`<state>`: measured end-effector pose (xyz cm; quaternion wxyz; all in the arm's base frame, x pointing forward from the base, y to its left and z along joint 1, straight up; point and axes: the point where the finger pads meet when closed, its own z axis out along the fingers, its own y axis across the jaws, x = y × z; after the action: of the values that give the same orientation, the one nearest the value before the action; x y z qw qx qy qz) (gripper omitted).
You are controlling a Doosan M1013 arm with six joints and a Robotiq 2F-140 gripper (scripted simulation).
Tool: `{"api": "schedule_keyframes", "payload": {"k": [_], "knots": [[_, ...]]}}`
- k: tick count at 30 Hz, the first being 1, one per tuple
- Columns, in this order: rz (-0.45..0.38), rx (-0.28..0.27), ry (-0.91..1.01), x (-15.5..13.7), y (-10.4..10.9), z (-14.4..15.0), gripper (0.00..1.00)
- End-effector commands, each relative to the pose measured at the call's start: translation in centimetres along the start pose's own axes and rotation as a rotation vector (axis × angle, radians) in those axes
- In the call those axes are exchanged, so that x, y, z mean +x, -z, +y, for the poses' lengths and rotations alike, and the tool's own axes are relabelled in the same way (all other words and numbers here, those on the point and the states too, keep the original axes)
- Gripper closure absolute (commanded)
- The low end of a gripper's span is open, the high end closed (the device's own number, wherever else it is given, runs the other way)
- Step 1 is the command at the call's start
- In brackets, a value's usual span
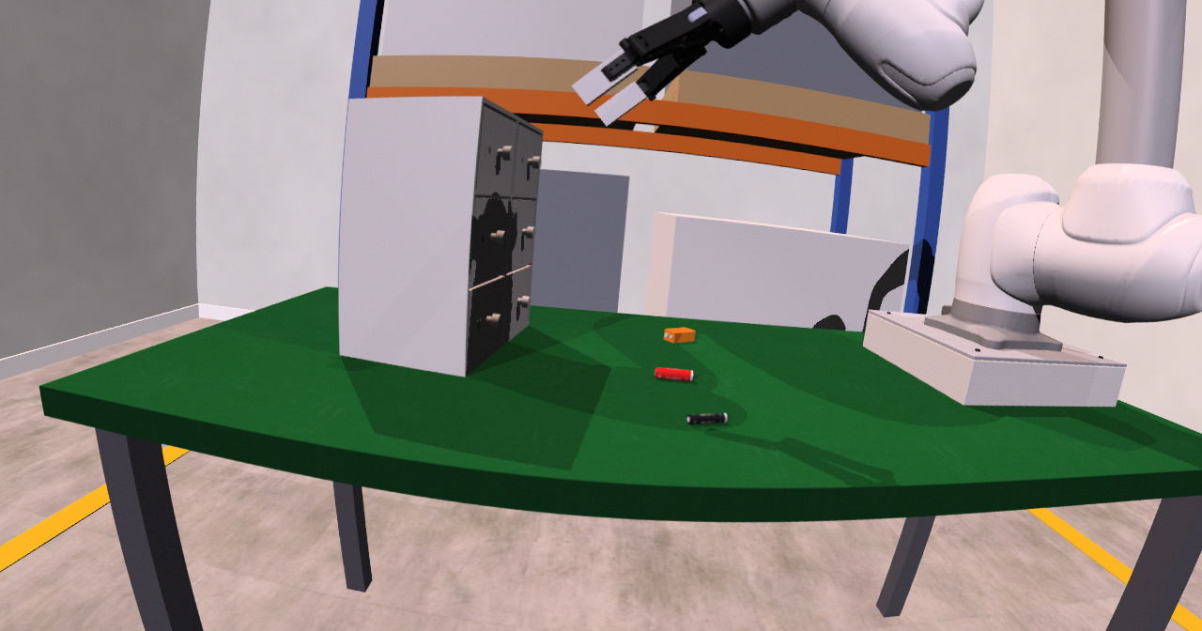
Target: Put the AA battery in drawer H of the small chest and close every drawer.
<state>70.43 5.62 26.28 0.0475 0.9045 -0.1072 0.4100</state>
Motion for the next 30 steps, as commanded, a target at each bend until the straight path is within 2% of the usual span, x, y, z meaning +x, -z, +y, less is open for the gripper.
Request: {"api": "schedule_keyframes", "payload": {"k": [1,3,8,10,11,19,25,30], "knots": [[-0.237,0.011,0.014,0.3,1.2,0.2,0.00],[-0.302,0.011,0.014,0.3,1.8,0.2,0.00],[-0.402,0.003,0.012,0.4,3.4,0.2,0.00],[-0.402,0.003,0.012,0.4,3.4,0.2,0.00],[-0.481,0.009,0.015,0.4,3.7,0.2,0.00],[-0.668,0.008,0.016,0.5,5.6,0.2,0.00],[-0.764,0.007,0.017,0.6,6.5,0.3,0.00],[-0.797,0.007,0.017,0.6,6.9,0.3,0.00]]}}
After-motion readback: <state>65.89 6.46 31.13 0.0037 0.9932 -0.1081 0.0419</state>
